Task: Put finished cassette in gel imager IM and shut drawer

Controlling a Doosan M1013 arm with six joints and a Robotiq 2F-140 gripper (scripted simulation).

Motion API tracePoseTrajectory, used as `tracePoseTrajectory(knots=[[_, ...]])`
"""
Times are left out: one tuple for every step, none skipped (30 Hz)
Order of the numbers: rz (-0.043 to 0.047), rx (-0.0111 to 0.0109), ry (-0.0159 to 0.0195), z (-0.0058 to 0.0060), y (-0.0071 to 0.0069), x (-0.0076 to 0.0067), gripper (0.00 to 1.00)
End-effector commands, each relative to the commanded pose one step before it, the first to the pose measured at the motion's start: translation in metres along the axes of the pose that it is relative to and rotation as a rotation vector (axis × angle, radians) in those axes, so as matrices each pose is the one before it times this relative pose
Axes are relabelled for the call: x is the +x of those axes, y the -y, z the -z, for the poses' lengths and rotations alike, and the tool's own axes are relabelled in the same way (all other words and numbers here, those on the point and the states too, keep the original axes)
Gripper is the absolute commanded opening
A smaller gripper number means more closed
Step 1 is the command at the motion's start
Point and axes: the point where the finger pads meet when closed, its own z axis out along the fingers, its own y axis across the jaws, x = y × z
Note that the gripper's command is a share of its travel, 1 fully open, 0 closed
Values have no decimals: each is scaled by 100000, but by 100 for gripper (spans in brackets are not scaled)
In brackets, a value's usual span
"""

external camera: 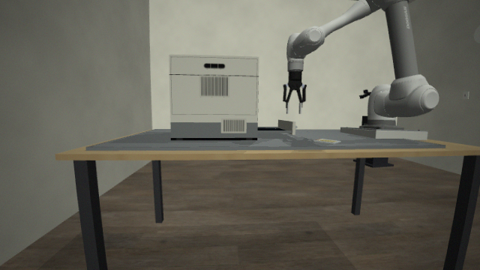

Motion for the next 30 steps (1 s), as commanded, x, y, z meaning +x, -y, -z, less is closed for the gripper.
tracePoseTrajectory(knots=[[-11395, 21, 270, 1573, 614, -24, 100], [-3333, 0, 0, 466, 180, -30, 100], [-3333, 0, 0, 466, 179, -36, 100], [-3333, 0, 0, 466, 177, -42, 100], [-3333, 0, 0, 466, 176, -48, 100], [-3333, 0, 0, 466, 174, -54, 100], [-3333, 0, 0, 466, 172, -60, 100], [0, 0, 0, 0, 0, 0, 100], [0, 0, 0, 0, 0, 0, 100], [-3333, 0, 0, 81, 30, -11, 100], [-3333, 0, 0, 0, 0, 0, 100], [-3333, 0, 0, 0, 0, 0, 100], [-3333, 0, 0, 0, 0, 0, 100], [-3333, 0, 0, 0, 0, 0, 100], [-3333, 0, 0, 0, 0, 0, 100], [-3333, 0, 0, 0, 0, 0, 100], [-3333, 0, 0, 0, 0, 0, 100], [-3333, 0, 0, 0, 0, 0, 100], [-3333, 0, 0, 0, 0, 0, 100], [-3333, 0, 0, 0, 0, 0, 100], [-3333, 0, 0, 0, 0, 0, 100], [-3333, 0, 0, 0, 0, 0, 100], [-3333, 0, 0, 0, 0, 0, 100], [-3333, 0, 0, 0, 0, 0, 100], [0, 0, 0, 0, 0, 0, 100], [0, 0, 0, 0, 0, 0, 100], [-3333, 0, 0, 0, 0, 0, 100], [-3333, 0, 0, 0, 0, 0, 100], [-3333, 0, 0, 0, 0, 0, 100], [-3333, 0, 0, 0, 0, 0, 100]])
